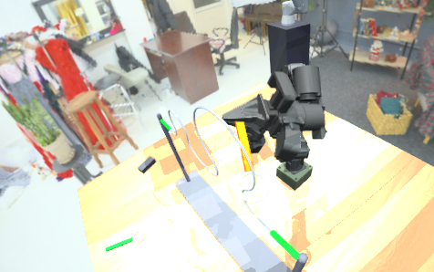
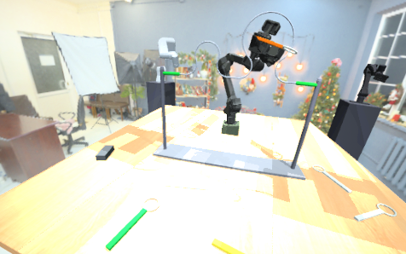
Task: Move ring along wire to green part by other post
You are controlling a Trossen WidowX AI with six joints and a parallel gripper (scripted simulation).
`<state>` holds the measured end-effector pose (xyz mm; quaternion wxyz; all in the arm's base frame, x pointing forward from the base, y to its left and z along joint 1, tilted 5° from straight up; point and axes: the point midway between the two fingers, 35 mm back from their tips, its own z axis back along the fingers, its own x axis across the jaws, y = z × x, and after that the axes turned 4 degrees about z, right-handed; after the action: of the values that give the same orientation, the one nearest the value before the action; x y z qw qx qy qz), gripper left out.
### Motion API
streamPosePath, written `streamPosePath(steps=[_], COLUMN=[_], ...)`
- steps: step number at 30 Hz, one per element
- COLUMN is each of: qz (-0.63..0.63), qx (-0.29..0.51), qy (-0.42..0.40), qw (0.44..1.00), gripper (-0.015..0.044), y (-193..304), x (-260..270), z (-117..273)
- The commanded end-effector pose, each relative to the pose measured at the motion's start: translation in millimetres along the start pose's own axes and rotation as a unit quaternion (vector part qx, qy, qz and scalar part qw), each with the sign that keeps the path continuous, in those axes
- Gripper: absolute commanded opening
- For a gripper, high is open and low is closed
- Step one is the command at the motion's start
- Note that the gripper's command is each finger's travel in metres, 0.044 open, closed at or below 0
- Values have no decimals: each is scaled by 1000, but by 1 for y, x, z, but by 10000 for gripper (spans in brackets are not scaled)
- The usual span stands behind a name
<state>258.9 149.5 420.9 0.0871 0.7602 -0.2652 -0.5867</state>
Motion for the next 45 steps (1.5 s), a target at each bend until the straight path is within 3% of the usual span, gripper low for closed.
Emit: streamPosePath(steps=[1,27,45], qz=[23,127,56], qx=[-4,-11,-3], qy=[12,70,31], qw=[1000,989,998], gripper=[-150,-150,-150], y=[-2,0,5], x=[0,1,36], z=[1,0,0])
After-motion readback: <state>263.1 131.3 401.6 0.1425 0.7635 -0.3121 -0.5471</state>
